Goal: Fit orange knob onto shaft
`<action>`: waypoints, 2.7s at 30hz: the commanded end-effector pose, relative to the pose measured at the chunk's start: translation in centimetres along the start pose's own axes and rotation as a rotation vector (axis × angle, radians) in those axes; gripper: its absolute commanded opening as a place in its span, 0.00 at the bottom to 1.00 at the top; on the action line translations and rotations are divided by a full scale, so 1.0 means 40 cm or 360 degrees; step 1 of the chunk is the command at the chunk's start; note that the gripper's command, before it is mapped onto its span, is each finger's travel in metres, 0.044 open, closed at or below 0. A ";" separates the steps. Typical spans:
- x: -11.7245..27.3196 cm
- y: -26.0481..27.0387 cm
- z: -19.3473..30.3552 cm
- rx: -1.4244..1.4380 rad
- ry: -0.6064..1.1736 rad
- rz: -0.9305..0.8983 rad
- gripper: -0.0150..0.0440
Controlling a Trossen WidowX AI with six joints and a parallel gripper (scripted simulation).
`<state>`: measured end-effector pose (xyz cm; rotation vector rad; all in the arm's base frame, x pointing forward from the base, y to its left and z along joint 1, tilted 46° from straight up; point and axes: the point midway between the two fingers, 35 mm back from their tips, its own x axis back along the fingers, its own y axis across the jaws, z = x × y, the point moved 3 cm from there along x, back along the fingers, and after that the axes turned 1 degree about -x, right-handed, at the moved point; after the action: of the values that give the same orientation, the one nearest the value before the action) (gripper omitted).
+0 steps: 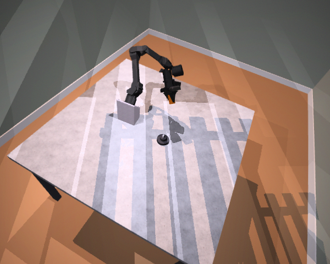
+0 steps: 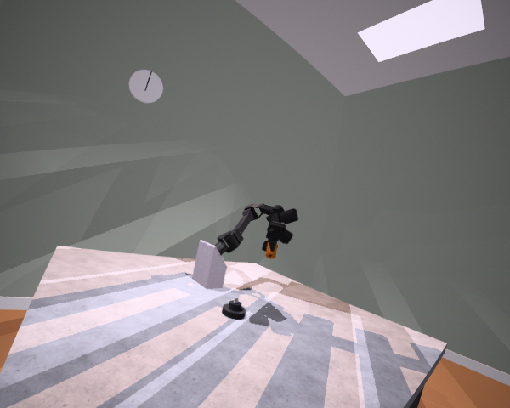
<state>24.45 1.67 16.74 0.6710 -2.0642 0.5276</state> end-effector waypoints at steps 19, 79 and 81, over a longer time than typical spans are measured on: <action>0.043 -0.008 0.003 -0.0028 -0.0024 0.0453 0.25; -0.048 0.011 0.002 -0.0018 -0.0012 -0.0148 0.25; -0.057 0.012 0.002 -0.0016 -0.0010 -0.0213 0.25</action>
<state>24.65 2.54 14.86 0.7294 -2.0331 0.4728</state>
